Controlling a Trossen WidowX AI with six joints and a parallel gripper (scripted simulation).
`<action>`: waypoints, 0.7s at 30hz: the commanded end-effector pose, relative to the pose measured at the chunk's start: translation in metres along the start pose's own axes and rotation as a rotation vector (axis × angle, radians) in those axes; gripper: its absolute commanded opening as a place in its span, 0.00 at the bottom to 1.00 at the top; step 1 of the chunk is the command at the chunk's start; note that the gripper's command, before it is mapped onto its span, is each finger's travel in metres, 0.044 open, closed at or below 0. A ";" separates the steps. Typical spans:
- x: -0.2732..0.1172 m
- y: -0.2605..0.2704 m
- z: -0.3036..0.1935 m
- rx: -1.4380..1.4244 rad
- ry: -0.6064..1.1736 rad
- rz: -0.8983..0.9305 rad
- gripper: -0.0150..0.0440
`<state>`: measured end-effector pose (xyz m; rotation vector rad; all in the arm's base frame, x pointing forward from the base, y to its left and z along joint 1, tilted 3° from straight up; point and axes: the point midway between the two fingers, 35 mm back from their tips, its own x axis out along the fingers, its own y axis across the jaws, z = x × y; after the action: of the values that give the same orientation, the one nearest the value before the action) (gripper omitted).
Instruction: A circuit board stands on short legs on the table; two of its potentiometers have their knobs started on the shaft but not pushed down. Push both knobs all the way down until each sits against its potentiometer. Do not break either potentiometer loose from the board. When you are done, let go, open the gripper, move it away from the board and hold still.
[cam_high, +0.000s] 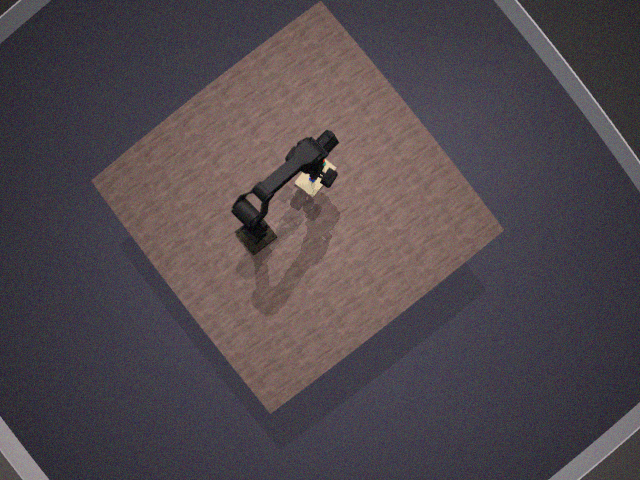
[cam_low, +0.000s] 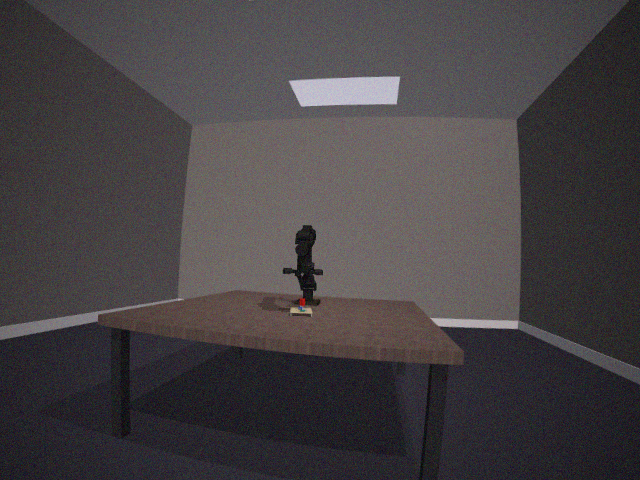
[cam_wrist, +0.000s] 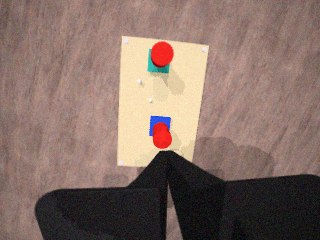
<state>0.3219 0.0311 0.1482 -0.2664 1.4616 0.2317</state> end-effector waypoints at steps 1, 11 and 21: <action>0.015 -0.001 -0.003 0.007 0.020 -0.003 0.25; 0.020 -0.001 -0.003 0.007 0.020 -0.003 0.25; 0.036 -0.001 -0.004 0.007 0.020 -0.003 0.25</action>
<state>0.3226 0.0302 0.1178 -0.2650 1.4735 0.2301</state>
